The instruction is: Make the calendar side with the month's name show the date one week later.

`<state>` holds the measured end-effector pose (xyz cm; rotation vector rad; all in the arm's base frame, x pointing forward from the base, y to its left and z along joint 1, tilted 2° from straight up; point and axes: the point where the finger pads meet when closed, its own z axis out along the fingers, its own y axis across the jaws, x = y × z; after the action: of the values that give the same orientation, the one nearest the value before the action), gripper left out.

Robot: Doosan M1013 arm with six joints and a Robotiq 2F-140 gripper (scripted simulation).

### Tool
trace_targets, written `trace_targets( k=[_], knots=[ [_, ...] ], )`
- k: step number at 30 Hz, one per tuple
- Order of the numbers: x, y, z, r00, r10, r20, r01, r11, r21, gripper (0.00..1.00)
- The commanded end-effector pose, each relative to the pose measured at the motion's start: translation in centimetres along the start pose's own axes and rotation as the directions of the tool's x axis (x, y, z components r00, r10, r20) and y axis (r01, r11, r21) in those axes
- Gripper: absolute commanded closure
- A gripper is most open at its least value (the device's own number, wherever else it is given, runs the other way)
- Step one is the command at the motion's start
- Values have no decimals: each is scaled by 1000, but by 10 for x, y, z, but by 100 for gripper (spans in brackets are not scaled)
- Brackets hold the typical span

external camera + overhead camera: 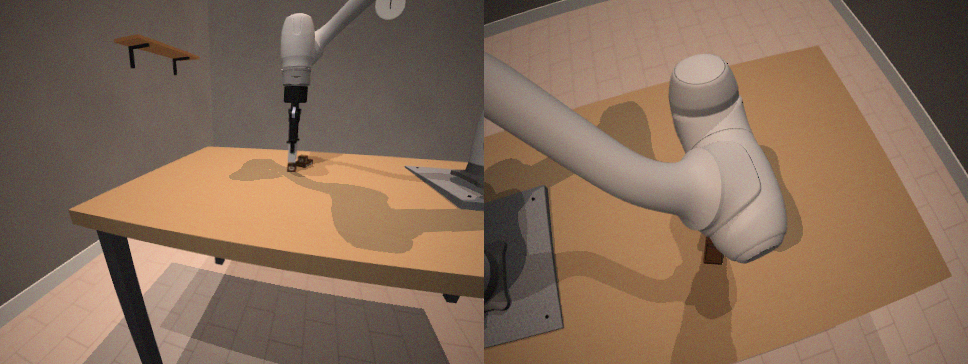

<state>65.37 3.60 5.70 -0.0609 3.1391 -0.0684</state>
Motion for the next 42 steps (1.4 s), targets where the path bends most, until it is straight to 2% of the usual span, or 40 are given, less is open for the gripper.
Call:
trace_targets(
  k=[1, 9, 18, 27, 30, 36, 38, 42],
  knots=[
    [0, 0, -1, 1000, 0, 0, 0, 1000, 0, 65],
    [0, 0, -14, 1000, 0, 0, 0, 1000, 0, 65],
    [0, 0, -39, 1000, 0, 0, 0, 1000, 0, 65],
    [0, 0, -42, 1000, 0, 5, 0, 1000, 0, 65],
    [0, 0, -40, 998, 0, 56, 0, 1000, 0, 65],
    [3, 0, -41, 972, 0, 234, 0, 1000, 0, 65],
    [4, 0, -41, 966, 0, 259, 0, 1000, 0, 65],
    [7, 0, -41, 966, 0, 260, 0, 1000, 0, 65]
  ],
)
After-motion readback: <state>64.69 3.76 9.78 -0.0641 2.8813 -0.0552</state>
